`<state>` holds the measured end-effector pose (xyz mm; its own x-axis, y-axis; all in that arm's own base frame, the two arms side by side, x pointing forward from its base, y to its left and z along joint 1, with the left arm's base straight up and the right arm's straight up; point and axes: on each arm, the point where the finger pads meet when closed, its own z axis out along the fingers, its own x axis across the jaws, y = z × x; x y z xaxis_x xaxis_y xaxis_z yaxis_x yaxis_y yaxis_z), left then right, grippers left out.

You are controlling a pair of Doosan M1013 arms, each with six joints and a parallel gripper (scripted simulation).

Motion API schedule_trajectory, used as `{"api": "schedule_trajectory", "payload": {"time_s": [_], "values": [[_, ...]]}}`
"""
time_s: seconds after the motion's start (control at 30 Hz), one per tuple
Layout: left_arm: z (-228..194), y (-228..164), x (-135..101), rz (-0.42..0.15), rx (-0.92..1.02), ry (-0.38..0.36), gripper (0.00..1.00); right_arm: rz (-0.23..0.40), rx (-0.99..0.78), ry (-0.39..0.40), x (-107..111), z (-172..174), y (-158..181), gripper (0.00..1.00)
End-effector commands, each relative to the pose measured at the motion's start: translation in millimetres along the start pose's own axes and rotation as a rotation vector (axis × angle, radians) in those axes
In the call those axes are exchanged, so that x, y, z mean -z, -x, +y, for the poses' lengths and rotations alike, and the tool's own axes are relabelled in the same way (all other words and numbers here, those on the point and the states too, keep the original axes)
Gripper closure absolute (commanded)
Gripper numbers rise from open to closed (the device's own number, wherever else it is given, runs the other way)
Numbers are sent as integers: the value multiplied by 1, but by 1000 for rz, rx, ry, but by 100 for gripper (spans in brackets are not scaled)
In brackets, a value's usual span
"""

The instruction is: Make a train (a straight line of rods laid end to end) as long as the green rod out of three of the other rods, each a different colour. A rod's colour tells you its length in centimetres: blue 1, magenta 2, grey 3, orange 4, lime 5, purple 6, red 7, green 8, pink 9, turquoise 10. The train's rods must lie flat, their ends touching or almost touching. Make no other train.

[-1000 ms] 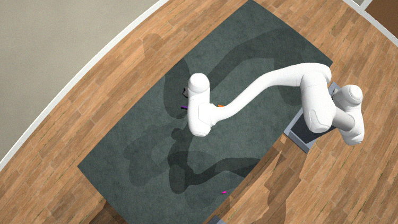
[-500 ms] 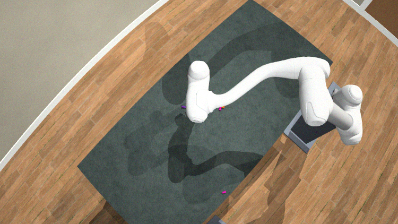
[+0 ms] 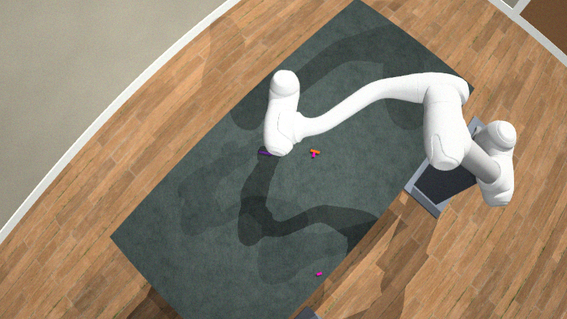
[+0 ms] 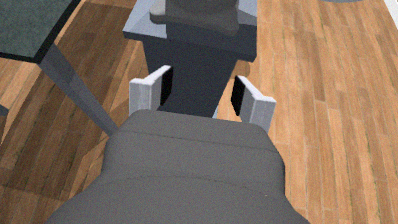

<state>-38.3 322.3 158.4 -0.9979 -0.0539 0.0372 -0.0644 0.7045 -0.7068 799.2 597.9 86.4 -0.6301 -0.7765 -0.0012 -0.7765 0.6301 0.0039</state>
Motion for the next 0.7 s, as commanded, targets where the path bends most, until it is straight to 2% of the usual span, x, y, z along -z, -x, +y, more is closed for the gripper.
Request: {"api": "schedule_trajectory", "payload": {"time_s": [0.0, 0.27, 0.5, 0.53, 0.67], "values": [[0, 0, 0, 0, 0, 1, 0, -1, -168, -4, 2, -20, -9, 0], [0, 0, 0, 0, 0, 1, 0, -1, -308, -4, 2, -36, -17, 0], [0, 0, 0, 0, 0, 1, 0, -1, -335, -4, 2, -39, -19, 0], [0, 0, 0, 0, 0, 1, 0, -1, -335, -4, 2, -39, -19, 46], [0, 0, 0, 0, 0, 1, 0, -1, -335, -4, 2, -39, -19, 46]]}}
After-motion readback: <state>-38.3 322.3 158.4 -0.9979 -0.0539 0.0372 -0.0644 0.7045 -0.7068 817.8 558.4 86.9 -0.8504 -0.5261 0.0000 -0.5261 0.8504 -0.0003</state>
